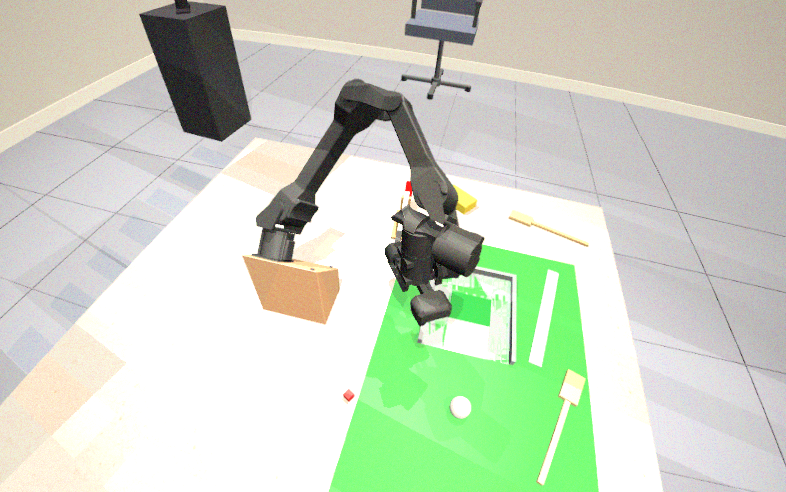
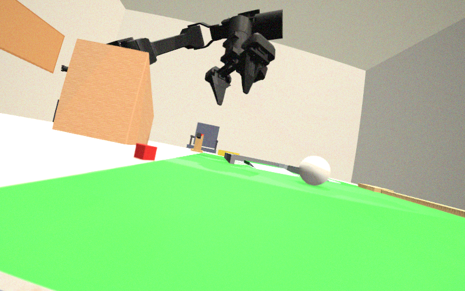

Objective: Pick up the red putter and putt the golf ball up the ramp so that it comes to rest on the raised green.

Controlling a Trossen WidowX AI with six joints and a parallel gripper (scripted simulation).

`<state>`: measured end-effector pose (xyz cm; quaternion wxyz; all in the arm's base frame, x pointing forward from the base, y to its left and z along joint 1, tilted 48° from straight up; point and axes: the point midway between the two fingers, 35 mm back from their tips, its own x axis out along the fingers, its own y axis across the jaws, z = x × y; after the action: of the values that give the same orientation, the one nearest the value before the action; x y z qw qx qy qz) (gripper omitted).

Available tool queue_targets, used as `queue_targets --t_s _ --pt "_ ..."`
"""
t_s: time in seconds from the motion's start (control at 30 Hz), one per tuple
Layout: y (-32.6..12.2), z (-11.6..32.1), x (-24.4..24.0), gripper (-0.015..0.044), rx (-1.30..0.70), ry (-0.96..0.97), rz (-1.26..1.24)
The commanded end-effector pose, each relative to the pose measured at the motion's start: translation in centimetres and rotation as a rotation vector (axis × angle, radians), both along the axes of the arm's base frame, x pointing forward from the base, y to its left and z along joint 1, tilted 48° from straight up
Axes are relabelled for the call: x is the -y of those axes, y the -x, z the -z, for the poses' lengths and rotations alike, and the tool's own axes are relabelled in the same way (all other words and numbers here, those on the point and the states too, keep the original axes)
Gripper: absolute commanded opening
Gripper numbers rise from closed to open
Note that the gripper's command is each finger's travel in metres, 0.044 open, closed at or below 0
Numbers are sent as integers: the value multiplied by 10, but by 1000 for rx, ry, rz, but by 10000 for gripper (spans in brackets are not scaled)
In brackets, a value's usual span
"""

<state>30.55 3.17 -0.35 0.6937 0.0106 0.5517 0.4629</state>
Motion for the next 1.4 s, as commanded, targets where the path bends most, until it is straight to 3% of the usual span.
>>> queue_targets --t_s 0.0,0.37,1.37 --pt "27 -33 -64 440 249 -233 -295" --pt "101 -98 -143 440 779 -697 -656" --pt "107 -95 -172 440 789 -705 -660"
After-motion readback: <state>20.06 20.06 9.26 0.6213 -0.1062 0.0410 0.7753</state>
